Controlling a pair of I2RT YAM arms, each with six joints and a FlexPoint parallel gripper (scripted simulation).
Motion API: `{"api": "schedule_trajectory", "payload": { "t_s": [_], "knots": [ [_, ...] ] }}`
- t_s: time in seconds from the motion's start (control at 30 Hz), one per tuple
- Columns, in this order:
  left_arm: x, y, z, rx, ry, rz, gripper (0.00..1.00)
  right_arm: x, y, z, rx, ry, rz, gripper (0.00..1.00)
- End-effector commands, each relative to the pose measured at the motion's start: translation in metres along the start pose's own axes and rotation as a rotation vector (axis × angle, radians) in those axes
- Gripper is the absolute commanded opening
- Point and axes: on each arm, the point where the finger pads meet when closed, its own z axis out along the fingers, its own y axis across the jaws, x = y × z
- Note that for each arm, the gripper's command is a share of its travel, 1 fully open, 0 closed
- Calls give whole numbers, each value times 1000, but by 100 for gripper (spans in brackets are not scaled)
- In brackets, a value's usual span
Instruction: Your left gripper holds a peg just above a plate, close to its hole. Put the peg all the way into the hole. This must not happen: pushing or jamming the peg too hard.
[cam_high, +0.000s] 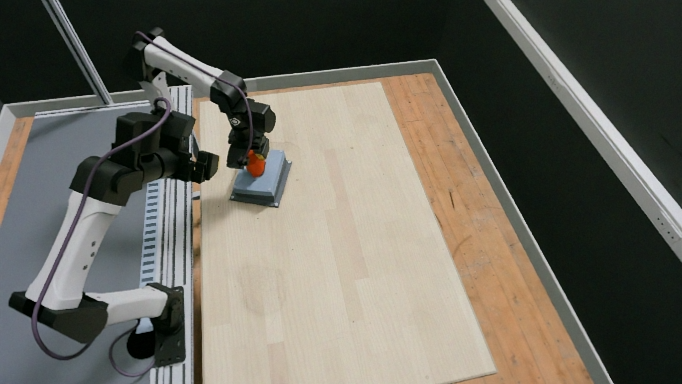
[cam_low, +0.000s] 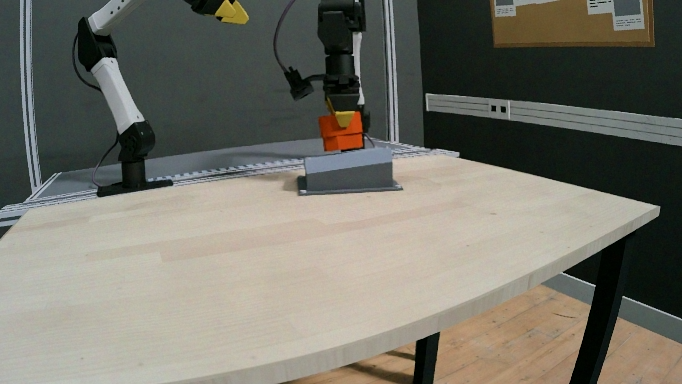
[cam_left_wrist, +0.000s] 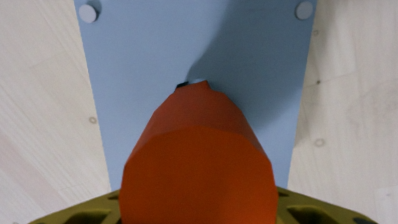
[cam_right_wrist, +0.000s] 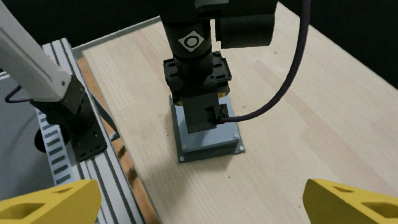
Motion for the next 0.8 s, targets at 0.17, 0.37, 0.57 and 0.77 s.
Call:
{"api": "schedule_trajectory", "payload": {
  "t_s": [0.17, 0.37, 0.57, 0.77],
  "knots": [
    [-1, 8, -13, -71, -4, -1, 34, -8, 1, -12, 2, -33, 5, 100],
    [1, 7, -8, -73, -3, -9, 34, -8, 1, -12, 2, -33, 5, 100],
    [3, 8, 0, -63, 1, -8, 34, -8, 1, -12, 2, -33, 5, 100],
    [4, 8, 2, -64, 2, -9, 34, -8, 1, -12, 2, -33, 5, 100]
  ]
}}
